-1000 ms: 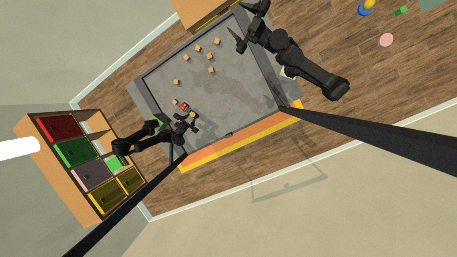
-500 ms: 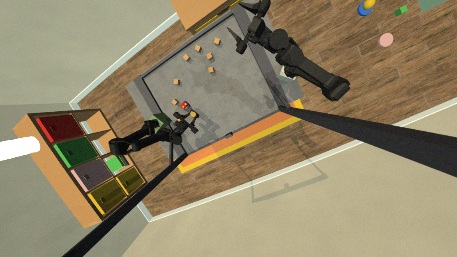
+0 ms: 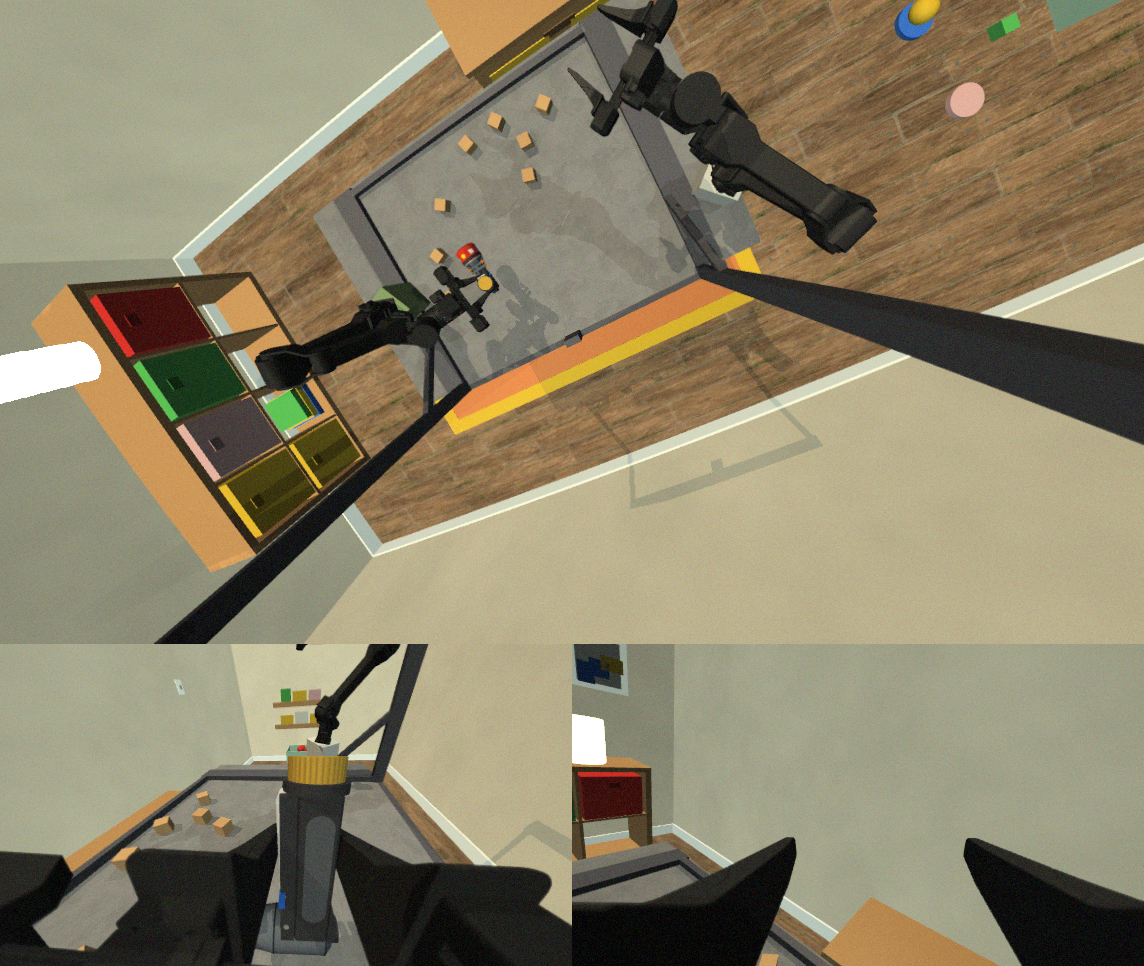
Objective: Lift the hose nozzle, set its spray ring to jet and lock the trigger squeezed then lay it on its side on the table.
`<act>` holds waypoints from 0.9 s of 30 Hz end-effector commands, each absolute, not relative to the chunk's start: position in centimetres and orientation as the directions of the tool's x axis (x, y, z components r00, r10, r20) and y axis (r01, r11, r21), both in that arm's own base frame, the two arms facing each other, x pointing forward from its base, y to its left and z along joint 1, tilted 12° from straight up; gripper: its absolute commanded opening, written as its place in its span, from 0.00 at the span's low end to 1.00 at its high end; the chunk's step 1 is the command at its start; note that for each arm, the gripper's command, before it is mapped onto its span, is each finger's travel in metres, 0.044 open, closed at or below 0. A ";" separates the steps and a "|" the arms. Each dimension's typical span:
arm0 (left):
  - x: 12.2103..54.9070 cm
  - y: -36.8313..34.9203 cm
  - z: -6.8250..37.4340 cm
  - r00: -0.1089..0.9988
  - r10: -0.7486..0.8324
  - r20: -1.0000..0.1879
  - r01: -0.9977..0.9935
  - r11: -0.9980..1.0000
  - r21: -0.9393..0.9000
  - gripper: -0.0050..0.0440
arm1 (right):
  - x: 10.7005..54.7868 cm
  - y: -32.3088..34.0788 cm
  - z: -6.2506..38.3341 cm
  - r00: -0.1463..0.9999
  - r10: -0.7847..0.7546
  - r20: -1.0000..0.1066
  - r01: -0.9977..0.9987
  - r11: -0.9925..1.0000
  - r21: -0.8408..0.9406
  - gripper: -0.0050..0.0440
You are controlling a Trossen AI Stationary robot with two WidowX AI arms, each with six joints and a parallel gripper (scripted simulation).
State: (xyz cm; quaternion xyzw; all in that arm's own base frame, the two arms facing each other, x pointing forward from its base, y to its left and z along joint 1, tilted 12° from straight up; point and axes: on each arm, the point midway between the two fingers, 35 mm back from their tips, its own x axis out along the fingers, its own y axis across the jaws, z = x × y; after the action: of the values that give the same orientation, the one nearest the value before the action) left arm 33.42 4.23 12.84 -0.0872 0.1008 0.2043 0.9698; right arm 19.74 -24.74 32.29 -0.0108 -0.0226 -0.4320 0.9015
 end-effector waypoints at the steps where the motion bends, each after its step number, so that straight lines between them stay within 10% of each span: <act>1: 34.2 5.2 15.7 0.932 0.322 -0.165 -0.346 0.926 -0.149 0.44 | 19.7 -24.7 33.0 0.626 -0.777 0.068 0.779 0.627 0.001 0.93; 27: 36.6 8.1 20.3 0.995 0.022 -0.097 -0.035 0.990 -0.136 0.44 | 19.7 -24.7 33.0 0.626 -0.777 0.068 0.779 0.627 0.001 0.93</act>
State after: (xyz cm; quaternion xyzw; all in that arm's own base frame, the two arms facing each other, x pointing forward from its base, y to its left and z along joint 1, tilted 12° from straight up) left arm 35.61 7.42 17.64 -0.0818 0.0743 0.0429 0.9929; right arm 19.74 -24.74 32.29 -0.0108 -0.0226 -0.4320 0.9015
